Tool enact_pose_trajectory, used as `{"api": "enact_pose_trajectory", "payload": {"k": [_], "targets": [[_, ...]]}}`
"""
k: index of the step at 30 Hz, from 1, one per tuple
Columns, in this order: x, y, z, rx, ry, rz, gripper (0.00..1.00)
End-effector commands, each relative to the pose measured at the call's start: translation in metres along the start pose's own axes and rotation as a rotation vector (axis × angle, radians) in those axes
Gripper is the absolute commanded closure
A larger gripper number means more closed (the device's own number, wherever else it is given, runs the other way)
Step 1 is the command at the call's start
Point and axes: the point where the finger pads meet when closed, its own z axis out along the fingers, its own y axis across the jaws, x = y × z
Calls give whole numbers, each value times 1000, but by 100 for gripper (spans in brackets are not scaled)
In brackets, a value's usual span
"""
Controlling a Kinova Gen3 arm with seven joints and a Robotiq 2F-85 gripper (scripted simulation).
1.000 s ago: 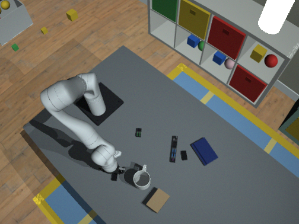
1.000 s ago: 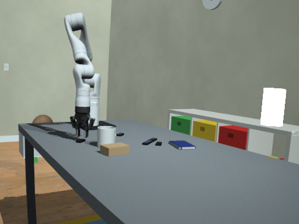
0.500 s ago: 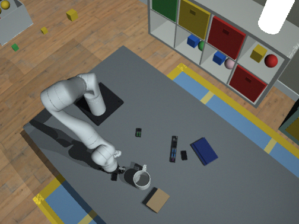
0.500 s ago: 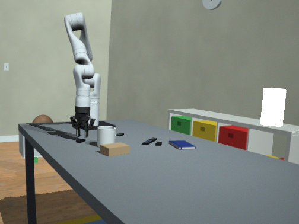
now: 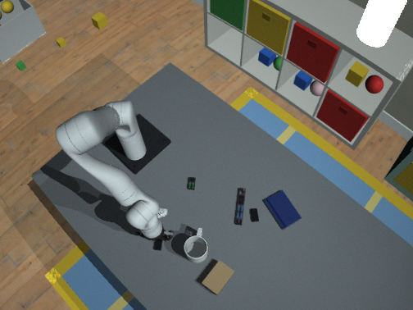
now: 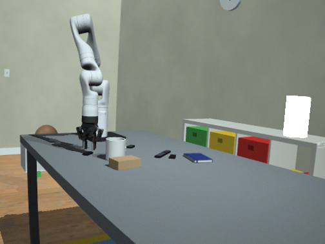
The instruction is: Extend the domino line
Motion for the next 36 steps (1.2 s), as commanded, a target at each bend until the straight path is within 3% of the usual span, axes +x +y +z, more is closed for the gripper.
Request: {"api": "enact_pose_trajectory", "payload": {"k": [1, 17, 21, 26, 36], "targets": [[0, 1, 1, -2, -3, 1, 53], [0, 1, 1, -2, -5, 1, 53], [0, 1, -1, 0, -26, 1, 53], [1, 1, -13, -1, -135, 1, 53], [1, 1, -11, -2, -143, 1, 53]]}}
